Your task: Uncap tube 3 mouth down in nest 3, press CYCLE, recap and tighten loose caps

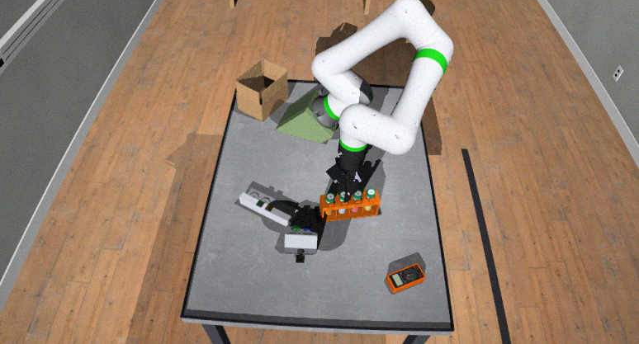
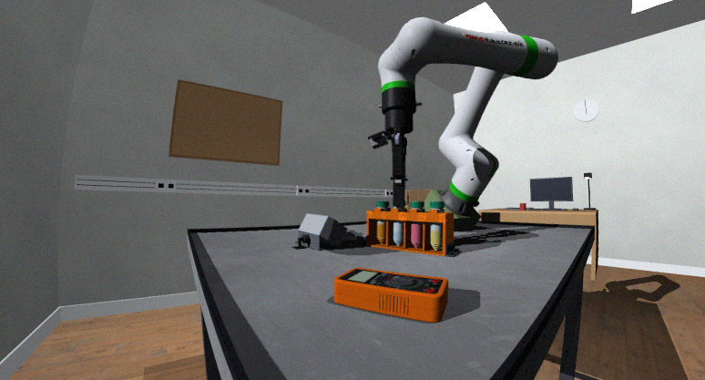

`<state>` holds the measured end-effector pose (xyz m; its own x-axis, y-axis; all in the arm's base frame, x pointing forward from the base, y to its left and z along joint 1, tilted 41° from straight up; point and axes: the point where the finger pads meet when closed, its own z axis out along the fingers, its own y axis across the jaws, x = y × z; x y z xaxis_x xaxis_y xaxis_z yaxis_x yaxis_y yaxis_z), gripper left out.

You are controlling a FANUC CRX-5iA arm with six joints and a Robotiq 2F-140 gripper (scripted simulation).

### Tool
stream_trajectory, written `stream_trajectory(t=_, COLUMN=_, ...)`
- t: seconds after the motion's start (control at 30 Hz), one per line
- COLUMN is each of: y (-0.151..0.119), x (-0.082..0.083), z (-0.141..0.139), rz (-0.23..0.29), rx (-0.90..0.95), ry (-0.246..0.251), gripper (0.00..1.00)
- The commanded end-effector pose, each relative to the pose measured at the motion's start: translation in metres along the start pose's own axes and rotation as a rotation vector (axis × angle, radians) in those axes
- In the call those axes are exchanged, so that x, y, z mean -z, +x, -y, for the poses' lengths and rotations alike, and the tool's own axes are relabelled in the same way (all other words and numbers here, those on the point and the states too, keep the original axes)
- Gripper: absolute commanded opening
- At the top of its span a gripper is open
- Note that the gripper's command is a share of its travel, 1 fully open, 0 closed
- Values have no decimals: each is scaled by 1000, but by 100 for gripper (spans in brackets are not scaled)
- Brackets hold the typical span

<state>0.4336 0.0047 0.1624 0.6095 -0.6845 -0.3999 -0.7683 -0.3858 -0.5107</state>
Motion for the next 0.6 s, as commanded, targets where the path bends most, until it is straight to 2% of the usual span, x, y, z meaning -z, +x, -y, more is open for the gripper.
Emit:
stream_trajectory(t=0.0, y=0, x=1, z=0, rz=10, rx=101, ry=13, gripper=30)
stream_trajectory(t=0.1, y=0, x=1, z=0, rz=10, rx=101, ry=13, gripper=30)
stream_trajectory(t=0.13, y=0, x=1, z=0, rz=10, rx=101, ry=13, gripper=41)
stream_trajectory(t=0.53, y=0, x=1, z=0, rz=10, rx=101, ry=13, gripper=41)
stream_trajectory(t=0.57, y=1, x=1, z=0, rz=11, rx=18, ry=13, gripper=41)
